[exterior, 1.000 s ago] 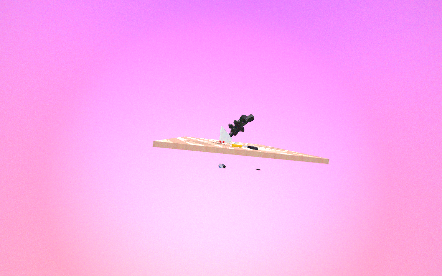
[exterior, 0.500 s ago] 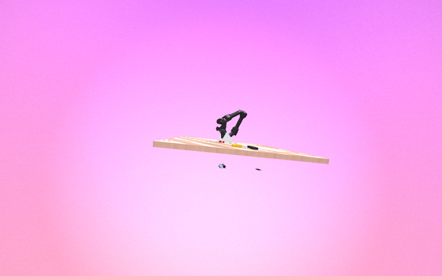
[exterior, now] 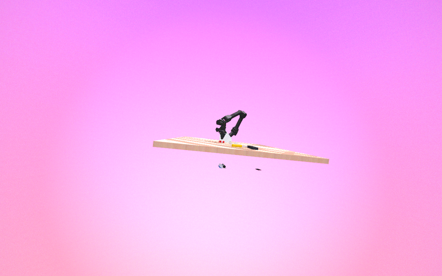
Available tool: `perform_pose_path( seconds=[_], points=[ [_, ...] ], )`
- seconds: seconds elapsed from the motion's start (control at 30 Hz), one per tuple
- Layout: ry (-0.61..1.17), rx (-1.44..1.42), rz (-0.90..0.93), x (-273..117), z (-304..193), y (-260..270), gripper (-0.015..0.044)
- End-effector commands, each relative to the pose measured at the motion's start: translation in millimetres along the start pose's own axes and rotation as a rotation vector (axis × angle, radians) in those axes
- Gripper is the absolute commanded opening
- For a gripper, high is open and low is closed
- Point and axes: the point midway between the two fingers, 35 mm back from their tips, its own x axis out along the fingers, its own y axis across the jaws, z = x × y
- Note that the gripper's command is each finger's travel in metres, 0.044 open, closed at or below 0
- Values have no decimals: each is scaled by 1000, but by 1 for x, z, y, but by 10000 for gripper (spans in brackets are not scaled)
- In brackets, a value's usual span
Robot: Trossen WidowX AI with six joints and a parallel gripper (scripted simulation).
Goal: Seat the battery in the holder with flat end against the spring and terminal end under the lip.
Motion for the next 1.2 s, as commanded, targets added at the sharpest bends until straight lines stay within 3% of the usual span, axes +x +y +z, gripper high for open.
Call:
perform_pose_path(
  seconds=[0.0, 0.67, 0.8, 1.17],
  points=[
    [6, 10, -5, 8, 0, -2, 237],
    [9, 10, -5, 38, -1, -4, 237],
    [9, 10, -5, 38, -1, -4, 132],
    [9, 10, -5, 38, -1, -4, 75]
  ],
)
